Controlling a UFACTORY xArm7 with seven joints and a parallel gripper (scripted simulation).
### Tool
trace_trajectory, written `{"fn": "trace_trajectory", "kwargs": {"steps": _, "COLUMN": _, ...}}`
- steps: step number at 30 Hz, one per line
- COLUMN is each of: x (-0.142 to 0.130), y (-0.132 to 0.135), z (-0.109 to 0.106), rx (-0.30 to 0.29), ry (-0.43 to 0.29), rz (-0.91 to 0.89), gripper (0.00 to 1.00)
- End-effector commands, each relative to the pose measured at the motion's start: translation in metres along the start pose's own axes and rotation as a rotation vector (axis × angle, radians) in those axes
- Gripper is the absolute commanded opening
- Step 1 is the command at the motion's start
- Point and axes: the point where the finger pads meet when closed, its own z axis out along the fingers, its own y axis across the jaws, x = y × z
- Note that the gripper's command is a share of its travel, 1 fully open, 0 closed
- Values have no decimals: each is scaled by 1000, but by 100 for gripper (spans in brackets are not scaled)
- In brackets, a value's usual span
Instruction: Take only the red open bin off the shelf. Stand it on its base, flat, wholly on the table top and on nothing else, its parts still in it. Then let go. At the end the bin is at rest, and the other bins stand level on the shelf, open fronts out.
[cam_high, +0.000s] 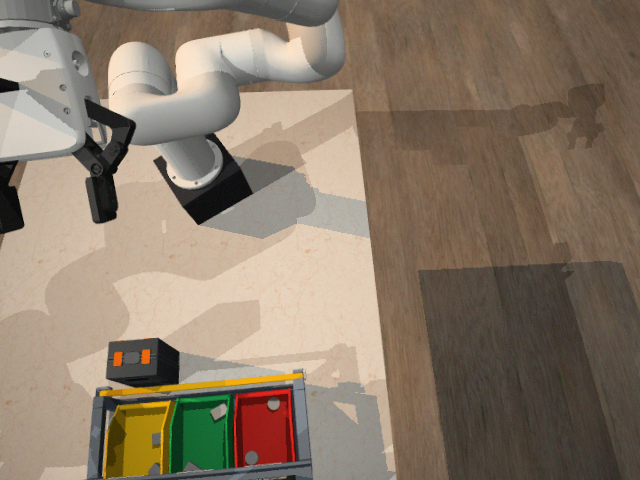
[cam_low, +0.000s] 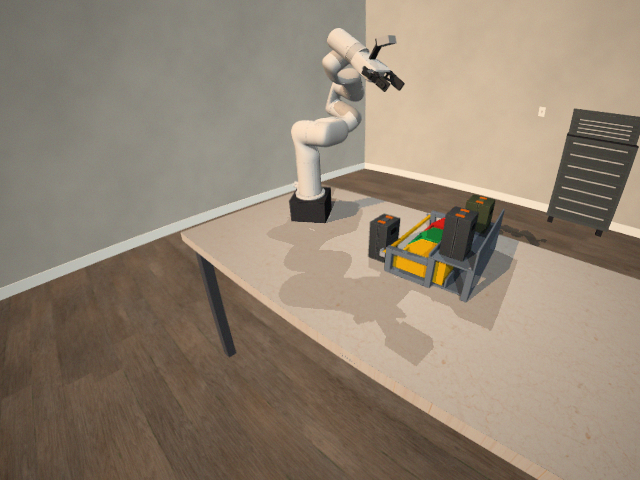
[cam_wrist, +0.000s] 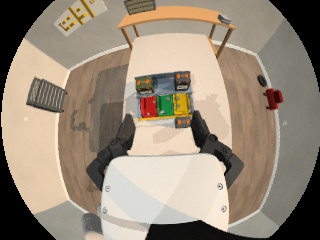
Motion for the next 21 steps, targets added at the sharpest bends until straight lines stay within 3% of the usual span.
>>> {"fn": "trace_trajectory", "kwargs": {"steps": 1, "x": -1, "y": 0, "z": 1, "rx": 0, "ry": 2, "rz": -1, "gripper": 100}}
{"fn": "trace_trajectory", "kwargs": {"steps": 21, "x": -3, "y": 0, "z": 2, "rx": 0, "ry": 2, "rz": -1, "gripper": 100}}
